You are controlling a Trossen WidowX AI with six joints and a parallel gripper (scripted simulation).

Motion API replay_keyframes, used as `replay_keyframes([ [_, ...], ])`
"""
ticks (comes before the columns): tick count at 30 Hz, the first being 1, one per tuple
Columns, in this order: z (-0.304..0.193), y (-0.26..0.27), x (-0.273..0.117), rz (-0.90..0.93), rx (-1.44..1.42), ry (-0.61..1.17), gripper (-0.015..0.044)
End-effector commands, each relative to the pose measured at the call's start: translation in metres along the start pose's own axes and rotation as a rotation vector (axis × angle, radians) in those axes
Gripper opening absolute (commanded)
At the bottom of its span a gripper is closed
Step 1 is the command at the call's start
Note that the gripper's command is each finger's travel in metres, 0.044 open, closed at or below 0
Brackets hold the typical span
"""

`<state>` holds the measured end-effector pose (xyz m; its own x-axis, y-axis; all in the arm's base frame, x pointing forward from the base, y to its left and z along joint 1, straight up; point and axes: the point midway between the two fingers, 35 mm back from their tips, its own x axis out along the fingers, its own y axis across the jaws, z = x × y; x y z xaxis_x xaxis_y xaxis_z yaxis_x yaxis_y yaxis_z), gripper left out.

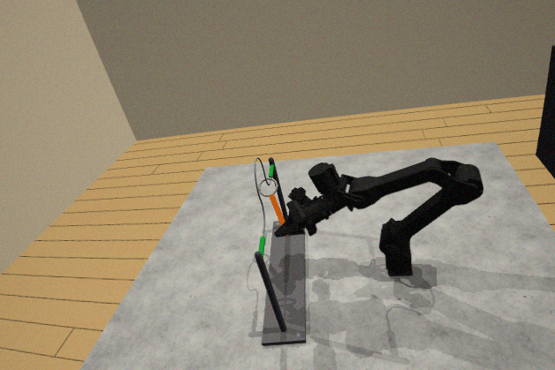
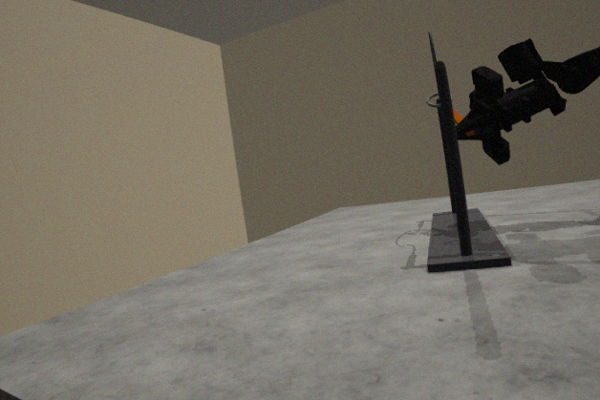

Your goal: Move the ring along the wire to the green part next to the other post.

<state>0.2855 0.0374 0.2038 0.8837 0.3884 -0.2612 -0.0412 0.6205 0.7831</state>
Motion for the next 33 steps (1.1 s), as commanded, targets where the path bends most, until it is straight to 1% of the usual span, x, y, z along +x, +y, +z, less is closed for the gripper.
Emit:
replay_keyframes([
  [1,0.004,0.009,-0.004,0.020,0.003,-0.003,-0.0150],
  [33,0.005,0.027,-0.016,0.026,0.103,0.082,-0.0150],
])
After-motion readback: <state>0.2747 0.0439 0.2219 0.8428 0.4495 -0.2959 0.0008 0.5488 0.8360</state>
